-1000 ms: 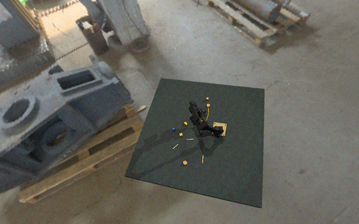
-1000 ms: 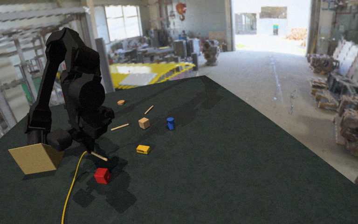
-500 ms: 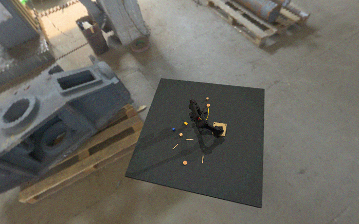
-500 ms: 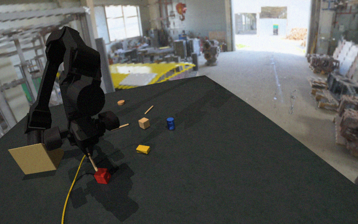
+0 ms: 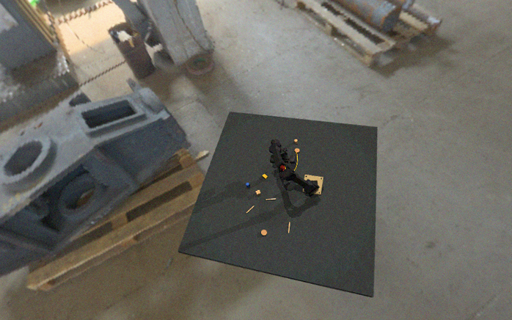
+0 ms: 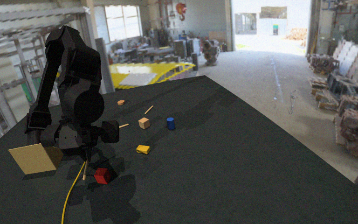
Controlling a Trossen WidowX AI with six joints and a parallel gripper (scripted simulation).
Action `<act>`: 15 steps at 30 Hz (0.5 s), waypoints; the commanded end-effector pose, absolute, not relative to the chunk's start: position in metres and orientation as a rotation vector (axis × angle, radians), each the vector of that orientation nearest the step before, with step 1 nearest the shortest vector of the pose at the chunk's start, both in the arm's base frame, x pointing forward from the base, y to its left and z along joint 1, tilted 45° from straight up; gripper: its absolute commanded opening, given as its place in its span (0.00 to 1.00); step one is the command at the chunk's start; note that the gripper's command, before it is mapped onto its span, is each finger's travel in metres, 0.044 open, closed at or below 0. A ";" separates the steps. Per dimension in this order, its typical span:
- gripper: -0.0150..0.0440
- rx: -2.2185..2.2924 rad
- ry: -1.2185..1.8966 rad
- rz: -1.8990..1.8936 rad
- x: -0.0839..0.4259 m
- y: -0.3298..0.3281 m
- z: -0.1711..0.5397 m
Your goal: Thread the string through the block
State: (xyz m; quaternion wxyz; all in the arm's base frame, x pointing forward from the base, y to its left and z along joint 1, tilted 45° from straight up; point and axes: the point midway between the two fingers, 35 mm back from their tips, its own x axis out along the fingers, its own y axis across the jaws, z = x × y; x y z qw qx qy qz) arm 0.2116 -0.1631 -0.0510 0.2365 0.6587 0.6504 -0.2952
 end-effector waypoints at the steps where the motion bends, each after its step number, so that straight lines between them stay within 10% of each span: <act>1: 0.25 1.861 1.778 -0.916 0.211 -0.168 -0.054; 15: 0.25 2.073 1.724 -1.360 0.207 -0.180 -0.067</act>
